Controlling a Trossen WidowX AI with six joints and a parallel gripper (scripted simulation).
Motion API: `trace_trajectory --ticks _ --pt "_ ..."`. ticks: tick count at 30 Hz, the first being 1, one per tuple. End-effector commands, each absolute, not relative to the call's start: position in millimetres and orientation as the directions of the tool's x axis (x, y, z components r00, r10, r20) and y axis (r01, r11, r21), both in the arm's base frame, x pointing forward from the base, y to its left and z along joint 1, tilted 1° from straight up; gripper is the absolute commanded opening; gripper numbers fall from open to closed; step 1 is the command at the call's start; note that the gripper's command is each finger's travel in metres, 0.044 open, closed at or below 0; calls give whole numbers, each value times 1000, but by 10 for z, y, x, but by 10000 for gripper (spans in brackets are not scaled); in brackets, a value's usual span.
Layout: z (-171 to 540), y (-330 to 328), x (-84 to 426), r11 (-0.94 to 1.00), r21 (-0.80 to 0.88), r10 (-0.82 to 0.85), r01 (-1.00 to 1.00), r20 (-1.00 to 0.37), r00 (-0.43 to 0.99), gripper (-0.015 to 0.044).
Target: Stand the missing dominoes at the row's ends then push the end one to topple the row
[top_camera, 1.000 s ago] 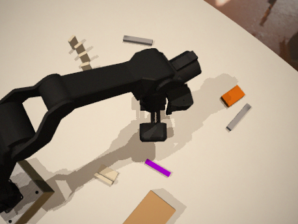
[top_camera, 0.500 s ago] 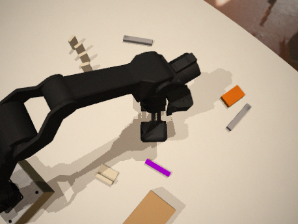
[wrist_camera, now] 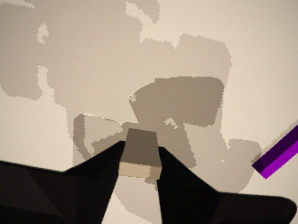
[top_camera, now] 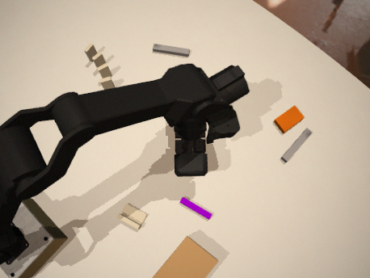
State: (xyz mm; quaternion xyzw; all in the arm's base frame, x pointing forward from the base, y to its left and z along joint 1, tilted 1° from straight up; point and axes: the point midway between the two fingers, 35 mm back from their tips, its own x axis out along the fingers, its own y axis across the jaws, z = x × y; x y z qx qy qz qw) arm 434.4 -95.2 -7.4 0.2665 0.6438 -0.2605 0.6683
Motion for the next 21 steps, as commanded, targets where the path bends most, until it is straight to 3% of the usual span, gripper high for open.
trace_trajectory --ticks 1,11,17,21 --pt "-80 -941 4346 719 26 1 694 -999 37 107" --pt "1224 -955 4305 722 21 -5 691 -999 36 107" --pt "1261 -932 4290 734 20 -5 679 -999 35 107" --pt "1305 -500 4126 922 15 2 388 -999 35 107"
